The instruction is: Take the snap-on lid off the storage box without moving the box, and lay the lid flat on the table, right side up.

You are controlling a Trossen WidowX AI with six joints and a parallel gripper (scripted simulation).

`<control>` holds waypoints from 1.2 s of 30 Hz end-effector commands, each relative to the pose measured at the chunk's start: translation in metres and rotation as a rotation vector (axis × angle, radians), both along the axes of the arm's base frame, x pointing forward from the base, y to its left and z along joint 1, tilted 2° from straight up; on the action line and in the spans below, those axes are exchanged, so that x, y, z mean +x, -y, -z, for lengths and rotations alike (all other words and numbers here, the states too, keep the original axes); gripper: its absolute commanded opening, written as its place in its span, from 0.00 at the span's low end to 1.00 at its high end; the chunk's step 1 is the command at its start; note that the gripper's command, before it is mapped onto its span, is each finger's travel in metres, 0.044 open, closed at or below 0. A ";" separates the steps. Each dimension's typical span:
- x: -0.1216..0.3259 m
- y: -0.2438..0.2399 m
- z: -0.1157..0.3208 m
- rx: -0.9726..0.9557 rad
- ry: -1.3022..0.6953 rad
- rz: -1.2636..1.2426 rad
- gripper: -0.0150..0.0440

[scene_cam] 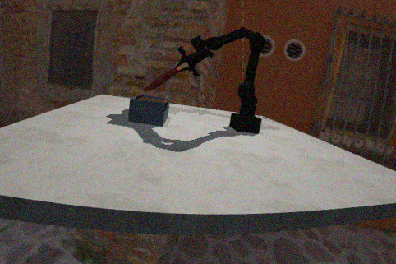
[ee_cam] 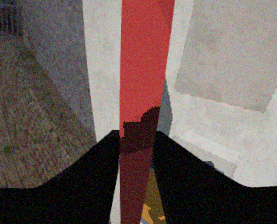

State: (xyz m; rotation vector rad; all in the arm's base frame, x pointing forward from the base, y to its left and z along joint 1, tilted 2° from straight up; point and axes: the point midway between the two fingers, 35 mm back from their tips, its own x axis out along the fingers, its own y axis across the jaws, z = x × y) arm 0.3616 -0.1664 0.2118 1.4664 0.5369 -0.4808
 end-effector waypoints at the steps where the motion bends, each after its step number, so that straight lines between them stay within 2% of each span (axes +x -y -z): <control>1: 0.001 0.009 -0.004 -0.006 0.010 -0.007 0.25; 15: 0.000 0.037 -0.005 -0.008 0.010 -0.007 0.25; 36: 0.000 0.032 0.014 -0.007 0.010 -0.007 0.25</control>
